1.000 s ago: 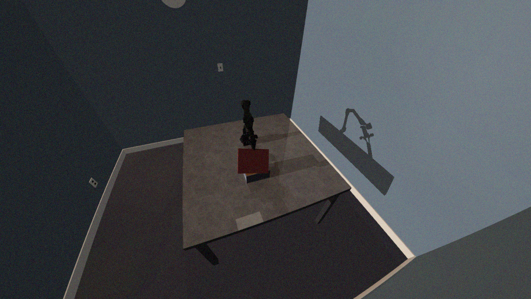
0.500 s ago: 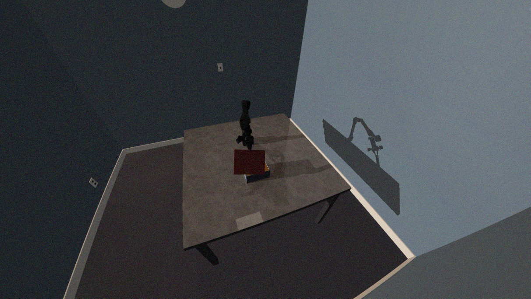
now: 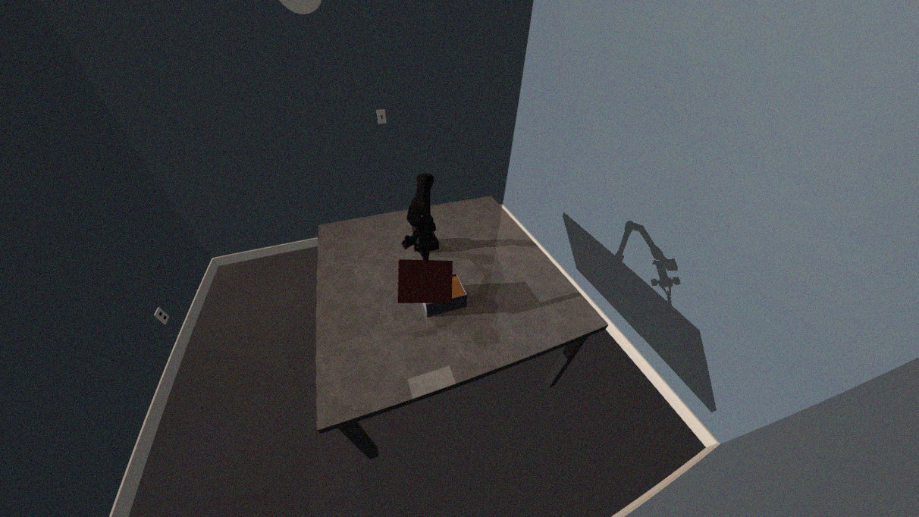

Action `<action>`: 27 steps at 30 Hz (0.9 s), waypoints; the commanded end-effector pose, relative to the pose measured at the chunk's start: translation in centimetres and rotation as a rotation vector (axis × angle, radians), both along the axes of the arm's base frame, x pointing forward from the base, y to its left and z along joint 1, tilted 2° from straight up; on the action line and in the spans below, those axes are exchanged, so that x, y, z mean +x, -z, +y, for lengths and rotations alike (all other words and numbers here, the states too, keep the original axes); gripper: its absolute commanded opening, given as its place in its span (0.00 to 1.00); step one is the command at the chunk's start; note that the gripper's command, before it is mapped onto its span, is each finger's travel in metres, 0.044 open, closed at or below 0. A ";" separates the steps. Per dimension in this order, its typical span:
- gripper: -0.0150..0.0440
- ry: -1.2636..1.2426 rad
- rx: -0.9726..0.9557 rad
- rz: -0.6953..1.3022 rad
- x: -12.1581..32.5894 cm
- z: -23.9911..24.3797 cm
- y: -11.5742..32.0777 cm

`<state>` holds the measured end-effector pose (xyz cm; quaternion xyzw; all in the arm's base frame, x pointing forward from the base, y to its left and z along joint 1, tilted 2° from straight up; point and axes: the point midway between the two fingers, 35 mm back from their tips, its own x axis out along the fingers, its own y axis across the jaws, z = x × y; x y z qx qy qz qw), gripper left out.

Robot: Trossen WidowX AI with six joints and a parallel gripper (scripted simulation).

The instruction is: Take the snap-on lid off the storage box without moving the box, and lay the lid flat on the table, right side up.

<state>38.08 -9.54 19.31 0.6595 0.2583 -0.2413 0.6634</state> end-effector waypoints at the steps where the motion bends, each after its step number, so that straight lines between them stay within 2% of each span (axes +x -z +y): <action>1: 0.25 -0.005 -0.004 -0.007 0.1 -0.7 -0.2; 27: 0.25 -0.005 -0.008 -0.006 -0.2 -5.9 -0.3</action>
